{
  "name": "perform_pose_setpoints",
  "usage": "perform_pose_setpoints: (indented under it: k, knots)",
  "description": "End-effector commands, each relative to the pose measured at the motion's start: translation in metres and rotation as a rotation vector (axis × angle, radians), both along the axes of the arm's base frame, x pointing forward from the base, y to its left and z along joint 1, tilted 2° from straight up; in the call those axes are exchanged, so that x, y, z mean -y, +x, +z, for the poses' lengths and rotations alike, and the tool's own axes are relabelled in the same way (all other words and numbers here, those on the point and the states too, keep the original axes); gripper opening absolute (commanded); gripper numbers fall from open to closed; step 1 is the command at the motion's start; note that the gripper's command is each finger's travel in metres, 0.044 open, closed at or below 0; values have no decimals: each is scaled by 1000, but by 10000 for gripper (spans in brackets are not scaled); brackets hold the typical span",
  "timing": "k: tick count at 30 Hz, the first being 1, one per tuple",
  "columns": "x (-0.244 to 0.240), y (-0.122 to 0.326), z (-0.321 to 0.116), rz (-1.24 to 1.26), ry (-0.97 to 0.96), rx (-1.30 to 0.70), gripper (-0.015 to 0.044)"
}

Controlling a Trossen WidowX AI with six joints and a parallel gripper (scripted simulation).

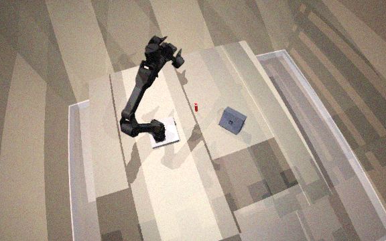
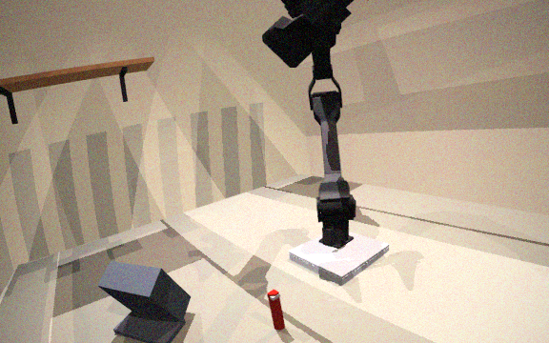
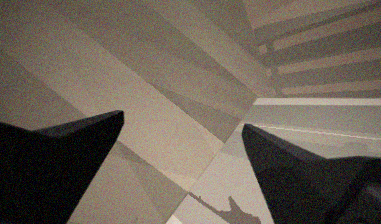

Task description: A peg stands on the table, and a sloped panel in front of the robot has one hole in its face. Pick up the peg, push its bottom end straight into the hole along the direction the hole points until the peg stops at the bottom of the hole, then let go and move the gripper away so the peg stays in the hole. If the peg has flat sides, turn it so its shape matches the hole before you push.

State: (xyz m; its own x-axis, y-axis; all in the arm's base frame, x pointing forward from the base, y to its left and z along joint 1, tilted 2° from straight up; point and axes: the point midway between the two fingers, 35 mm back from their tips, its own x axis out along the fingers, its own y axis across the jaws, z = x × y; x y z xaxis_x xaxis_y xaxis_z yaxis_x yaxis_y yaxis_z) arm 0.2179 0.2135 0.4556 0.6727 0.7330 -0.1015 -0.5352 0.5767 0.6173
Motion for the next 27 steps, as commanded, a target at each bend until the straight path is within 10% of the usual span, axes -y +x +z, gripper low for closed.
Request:
perform_pose_setpoints:
  k: [1, 27]
  knots:
    - [-1, 21, -28, -43, -83, -53, 440]
    - [41, 95, -207, -178, -600, -494, 440]
